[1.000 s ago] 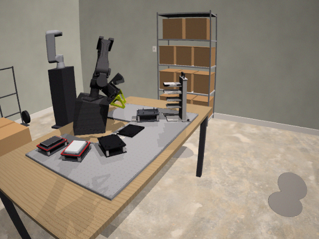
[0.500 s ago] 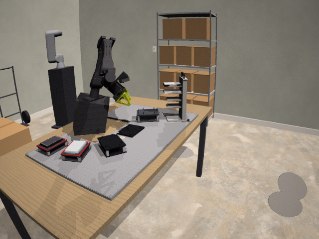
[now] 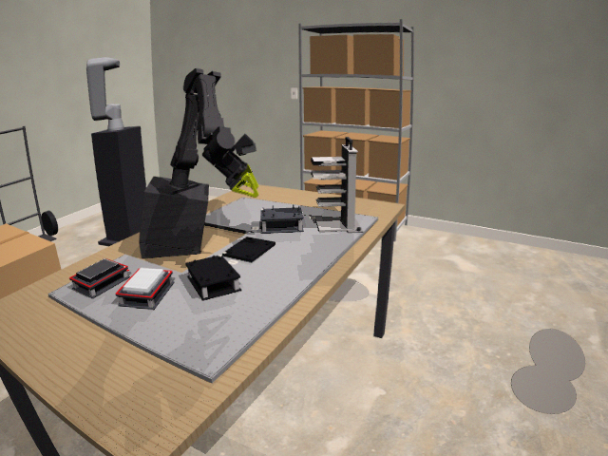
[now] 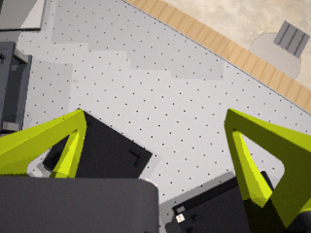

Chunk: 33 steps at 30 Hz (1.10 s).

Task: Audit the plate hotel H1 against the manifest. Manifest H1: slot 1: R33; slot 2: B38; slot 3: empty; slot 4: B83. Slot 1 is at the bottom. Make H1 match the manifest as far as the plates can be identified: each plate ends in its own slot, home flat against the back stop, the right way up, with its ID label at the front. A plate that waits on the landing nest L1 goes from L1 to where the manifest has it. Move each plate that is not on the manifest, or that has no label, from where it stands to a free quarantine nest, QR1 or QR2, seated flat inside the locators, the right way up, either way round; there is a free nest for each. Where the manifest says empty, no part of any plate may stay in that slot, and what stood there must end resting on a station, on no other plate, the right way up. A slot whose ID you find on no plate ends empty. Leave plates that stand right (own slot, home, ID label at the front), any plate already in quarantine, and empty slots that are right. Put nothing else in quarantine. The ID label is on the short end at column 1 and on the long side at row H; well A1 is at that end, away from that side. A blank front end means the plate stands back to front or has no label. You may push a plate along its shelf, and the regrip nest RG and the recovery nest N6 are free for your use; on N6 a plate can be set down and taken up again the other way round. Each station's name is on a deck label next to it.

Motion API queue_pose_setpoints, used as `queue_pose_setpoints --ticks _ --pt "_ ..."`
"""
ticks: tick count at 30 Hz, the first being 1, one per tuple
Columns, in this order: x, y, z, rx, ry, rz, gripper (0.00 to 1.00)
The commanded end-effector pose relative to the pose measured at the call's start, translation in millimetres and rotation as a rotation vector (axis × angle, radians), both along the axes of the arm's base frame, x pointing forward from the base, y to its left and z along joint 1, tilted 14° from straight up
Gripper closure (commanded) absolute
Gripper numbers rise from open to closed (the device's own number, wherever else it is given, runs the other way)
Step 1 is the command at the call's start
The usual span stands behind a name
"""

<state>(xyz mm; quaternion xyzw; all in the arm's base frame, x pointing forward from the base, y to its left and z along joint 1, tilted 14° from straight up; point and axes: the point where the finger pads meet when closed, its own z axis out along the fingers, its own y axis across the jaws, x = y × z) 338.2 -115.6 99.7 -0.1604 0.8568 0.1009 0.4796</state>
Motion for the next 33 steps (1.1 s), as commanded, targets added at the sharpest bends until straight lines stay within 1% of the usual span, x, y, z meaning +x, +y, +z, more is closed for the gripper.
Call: queue_pose_setpoints --ticks 1,16,18,32,33 --pt "1.6 2.5 5.2 0.0 -0.012 -0.021 0.0" --pt "13.1 50.1 13.5 0.003 -0.015 -0.021 0.0" --pt "13.1 50.1 13.5 0.003 -0.015 -0.021 0.0" --pt "24.7 94.2 22.9 0.005 -0.021 -0.021 0.0" --pt "22.8 97.6 21.5 0.006 -0.018 -0.021 0.0"
